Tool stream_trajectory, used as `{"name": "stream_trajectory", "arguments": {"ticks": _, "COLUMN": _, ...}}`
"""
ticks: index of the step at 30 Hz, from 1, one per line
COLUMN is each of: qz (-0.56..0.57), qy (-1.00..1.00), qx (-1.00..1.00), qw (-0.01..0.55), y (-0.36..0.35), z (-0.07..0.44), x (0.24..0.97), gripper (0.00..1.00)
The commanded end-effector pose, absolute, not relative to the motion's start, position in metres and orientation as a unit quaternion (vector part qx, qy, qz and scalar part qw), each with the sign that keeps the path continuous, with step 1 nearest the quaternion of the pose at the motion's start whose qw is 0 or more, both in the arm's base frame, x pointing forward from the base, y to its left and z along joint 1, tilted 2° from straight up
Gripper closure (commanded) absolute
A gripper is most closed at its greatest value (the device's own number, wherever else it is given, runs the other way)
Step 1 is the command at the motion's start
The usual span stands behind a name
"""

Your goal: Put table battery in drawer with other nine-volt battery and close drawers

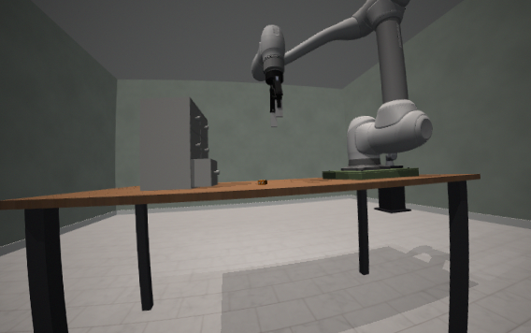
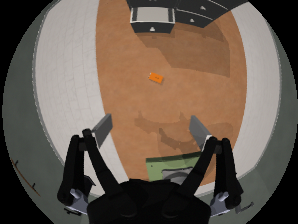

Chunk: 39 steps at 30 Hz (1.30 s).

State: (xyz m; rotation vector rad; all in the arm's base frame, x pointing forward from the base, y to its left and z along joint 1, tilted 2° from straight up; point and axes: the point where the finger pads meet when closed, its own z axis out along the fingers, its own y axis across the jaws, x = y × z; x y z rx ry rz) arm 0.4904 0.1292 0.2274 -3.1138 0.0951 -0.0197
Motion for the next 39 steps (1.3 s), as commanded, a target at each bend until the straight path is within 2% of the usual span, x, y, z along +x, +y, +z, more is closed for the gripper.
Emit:
{"name": "stream_trajectory", "arguments": {"ticks": 1, "qz": -0.014, "qy": 0.031, "qx": -0.999, "qw": 0.013, "y": 0.129, "z": 0.226, "x": 0.492, "gripper": 0.0}}
{"name": "stream_trajectory", "arguments": {"ticks": 9, "qz": -0.061, "qy": 0.031, "qx": -0.998, "qw": 0.011, "y": 0.129, "z": 0.219, "x": 0.5, "gripper": 0.0}}
{"name": "stream_trajectory", "arguments": {"ticks": 20, "qz": -0.257, "qy": 0.033, "qx": -0.966, "qw": 0.005, "y": 0.128, "z": 0.187, "x": 0.533, "gripper": 0.0}}
{"name": "stream_trajectory", "arguments": {"ticks": 26, "qz": -0.317, "qy": 0.033, "qx": -0.948, "qw": 0.003, "y": 0.128, "z": 0.177, "x": 0.543, "gripper": 0.0}}
{"name": "stream_trajectory", "arguments": {"ticks": 39, "qz": -0.391, "qy": 0.034, "qx": -0.92, "qw": -0.001, "y": 0.127, "z": 0.164, "x": 0.557, "gripper": 0.0}}
